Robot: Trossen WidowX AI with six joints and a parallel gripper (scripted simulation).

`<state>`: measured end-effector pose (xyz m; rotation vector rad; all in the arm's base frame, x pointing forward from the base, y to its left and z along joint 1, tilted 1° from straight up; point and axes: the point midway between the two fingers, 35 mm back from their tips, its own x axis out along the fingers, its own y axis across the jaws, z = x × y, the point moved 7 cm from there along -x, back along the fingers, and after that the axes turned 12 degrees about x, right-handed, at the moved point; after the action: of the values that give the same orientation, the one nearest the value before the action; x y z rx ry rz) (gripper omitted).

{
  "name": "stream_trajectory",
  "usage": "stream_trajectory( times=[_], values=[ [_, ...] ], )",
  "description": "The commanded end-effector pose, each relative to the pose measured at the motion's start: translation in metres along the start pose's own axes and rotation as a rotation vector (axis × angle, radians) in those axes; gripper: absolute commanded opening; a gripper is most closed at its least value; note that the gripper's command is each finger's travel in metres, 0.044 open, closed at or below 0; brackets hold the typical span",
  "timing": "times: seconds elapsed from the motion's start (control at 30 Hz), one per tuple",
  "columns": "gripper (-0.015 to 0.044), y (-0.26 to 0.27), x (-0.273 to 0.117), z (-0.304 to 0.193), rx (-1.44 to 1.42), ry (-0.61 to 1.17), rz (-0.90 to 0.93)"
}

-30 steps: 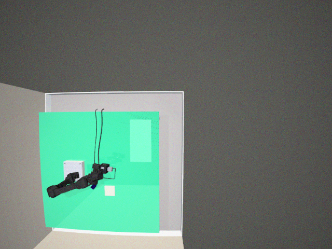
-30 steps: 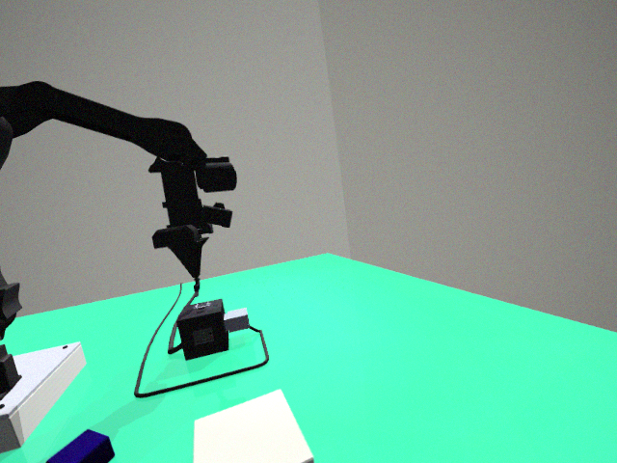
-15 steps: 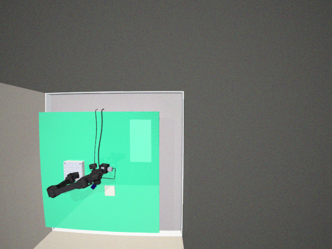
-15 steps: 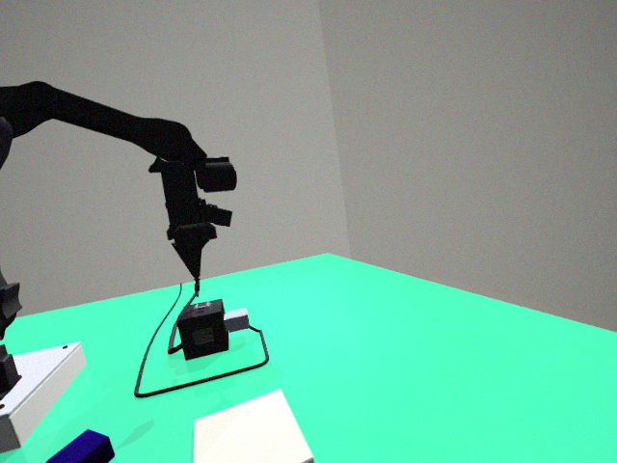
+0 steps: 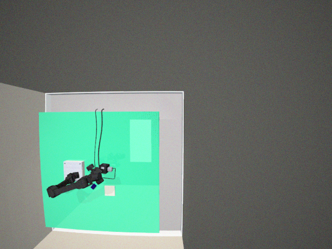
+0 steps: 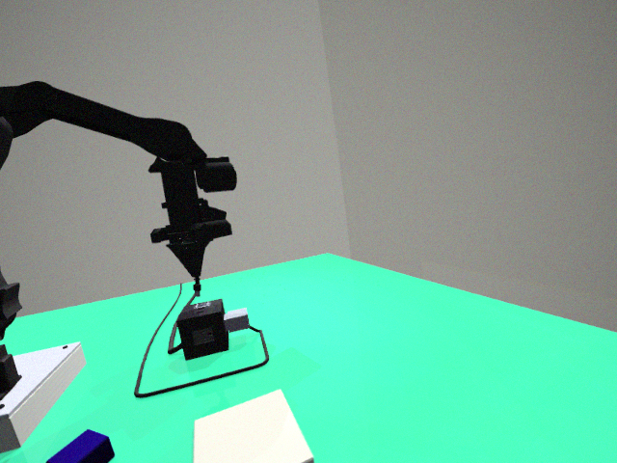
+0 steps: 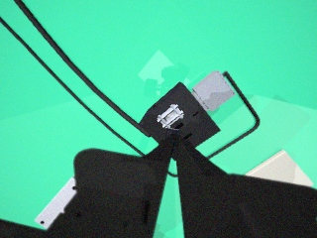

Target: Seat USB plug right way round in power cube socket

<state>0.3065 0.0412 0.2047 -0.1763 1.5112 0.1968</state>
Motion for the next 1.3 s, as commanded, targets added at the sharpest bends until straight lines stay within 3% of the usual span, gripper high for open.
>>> stream_trajectory(
  times=[0.0, 0.97, 1.27],
  values=[
    [0.0, 0.0, 0.0003, 0.0001, -0.11, 0.0, 0.0],
    [0.0, 0.0, 0.0004, 0.0001, -0.865, 0.0, 0.0],
    [0.0, 0.0, 0.0004, 0.0001, -0.883, 0.0, 0.0]
  ],
)
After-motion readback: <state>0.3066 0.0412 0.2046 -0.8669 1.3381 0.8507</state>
